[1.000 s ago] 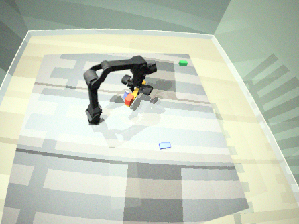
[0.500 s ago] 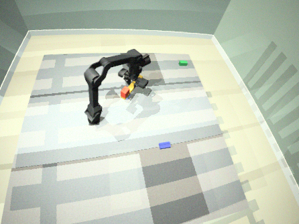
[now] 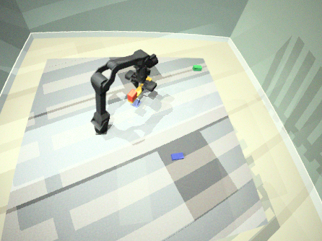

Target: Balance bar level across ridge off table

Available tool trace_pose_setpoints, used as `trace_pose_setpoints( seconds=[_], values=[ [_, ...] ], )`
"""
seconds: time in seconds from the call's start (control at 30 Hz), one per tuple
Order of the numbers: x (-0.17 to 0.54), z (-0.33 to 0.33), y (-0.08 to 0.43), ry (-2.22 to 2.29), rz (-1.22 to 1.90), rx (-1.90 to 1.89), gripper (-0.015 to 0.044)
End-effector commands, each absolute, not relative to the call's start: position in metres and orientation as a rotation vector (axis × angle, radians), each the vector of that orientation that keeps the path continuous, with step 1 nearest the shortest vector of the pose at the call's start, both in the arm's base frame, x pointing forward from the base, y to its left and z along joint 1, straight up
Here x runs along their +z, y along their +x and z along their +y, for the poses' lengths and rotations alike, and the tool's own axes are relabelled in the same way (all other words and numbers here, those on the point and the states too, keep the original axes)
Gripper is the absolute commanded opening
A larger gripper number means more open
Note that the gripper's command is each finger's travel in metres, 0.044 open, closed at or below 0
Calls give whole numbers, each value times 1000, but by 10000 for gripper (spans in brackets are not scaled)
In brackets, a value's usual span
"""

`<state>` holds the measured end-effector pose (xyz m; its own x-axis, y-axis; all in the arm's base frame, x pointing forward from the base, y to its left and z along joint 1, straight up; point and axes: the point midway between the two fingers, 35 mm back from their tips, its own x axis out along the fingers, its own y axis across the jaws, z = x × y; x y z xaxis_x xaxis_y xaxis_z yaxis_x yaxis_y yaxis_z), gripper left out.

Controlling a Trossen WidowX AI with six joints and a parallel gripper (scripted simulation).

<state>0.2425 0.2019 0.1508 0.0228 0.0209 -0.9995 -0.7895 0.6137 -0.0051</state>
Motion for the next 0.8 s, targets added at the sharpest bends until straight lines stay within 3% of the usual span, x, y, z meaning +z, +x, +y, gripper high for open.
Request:
trace_pose_setpoints(
  seconds=[0.0, 0.77],
  values=[
    [145, 203, 242, -700, 1425, 710, 0],
    [113, 202, 242, -700, 1425, 710, 0]
  ],
)
